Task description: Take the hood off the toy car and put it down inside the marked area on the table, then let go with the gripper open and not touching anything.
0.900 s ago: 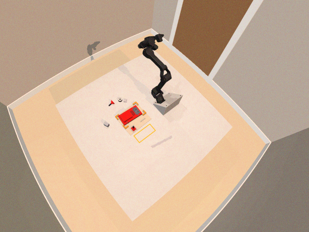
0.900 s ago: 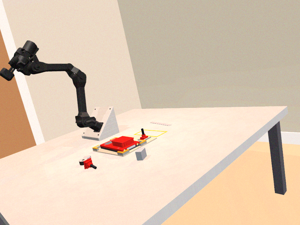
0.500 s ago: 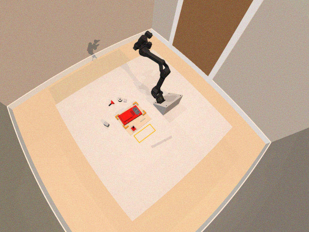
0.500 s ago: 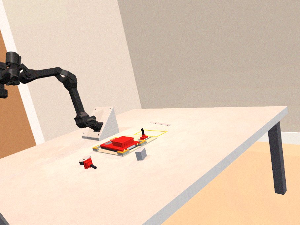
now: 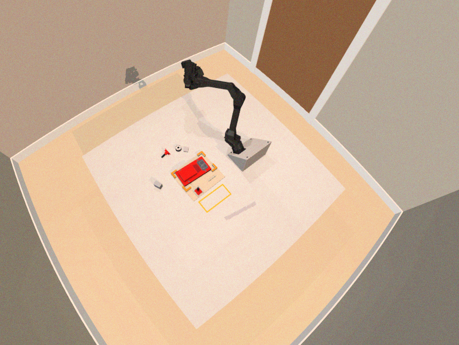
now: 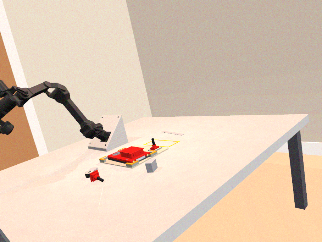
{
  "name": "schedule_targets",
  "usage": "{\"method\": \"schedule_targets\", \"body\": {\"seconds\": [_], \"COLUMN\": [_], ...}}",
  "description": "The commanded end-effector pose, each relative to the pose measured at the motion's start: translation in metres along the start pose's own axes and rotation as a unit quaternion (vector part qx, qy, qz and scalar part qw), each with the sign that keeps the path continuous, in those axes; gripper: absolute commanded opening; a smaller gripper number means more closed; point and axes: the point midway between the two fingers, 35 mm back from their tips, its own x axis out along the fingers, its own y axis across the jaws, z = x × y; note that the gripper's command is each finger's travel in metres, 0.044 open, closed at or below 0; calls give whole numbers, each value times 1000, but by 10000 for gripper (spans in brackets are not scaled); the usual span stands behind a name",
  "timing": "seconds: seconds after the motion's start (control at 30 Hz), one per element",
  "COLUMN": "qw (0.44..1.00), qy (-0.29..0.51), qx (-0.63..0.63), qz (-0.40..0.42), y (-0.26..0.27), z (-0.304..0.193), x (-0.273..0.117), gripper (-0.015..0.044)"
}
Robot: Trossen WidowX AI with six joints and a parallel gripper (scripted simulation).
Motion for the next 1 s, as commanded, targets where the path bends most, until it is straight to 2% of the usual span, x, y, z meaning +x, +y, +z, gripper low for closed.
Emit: {"method": "schedule_targets", "body": {"seconds": [0.0, 0.2, 0.47, 0.77, 0.97], "qw": [993, 944, 863, 725, 552], "qy": [69, 196, 304, 418, 494], "qx": [-98, -265, -402, -547, -670], "qz": [-19, -36, -32, 3, 48], "y": [-27, -80, -132, -194, -253], "z": [-49, -126, -181, -223, -234], "x": [-6, -38, -87, -170, -246], "gripper": [440, 440, 440, 440, 440]}}
